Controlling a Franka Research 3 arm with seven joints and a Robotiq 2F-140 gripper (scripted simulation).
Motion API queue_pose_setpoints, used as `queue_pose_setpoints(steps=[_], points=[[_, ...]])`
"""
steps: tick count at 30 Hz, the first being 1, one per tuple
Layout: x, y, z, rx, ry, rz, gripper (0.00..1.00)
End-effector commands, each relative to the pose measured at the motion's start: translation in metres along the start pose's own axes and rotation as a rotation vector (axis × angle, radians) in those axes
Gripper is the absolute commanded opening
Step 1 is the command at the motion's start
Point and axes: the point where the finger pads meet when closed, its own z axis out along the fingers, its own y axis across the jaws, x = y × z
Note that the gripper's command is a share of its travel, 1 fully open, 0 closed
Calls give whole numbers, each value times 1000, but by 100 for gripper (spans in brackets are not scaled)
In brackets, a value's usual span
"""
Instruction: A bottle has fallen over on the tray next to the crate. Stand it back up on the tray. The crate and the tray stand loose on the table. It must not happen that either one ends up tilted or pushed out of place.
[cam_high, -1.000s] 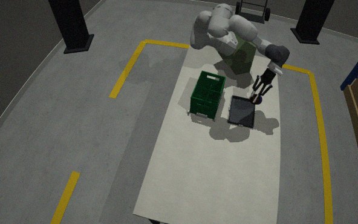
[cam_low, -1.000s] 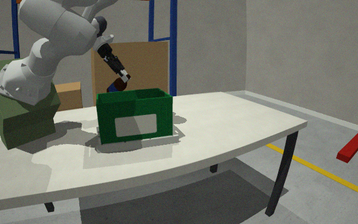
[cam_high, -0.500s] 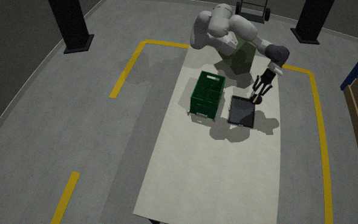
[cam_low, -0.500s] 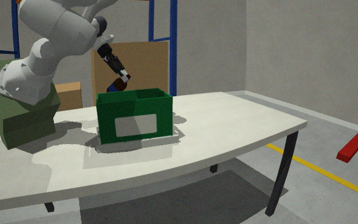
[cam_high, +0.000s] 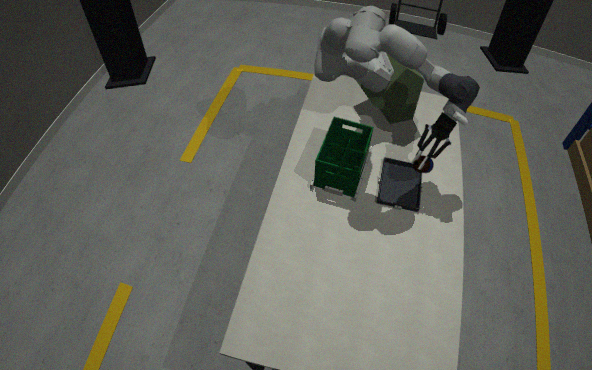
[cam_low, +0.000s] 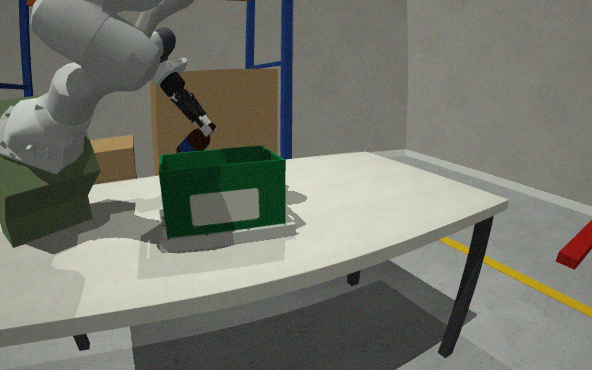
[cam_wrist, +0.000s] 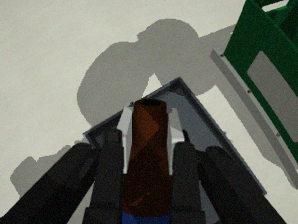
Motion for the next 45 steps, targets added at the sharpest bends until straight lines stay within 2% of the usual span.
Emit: queue_pose_setpoints(steps=[1, 25, 45], points=[[3, -1, -1, 2, 21, 11, 0], [0, -1, -2, 3, 155, 12, 0], [0, -1, -2, 4, 165, 13, 0]])
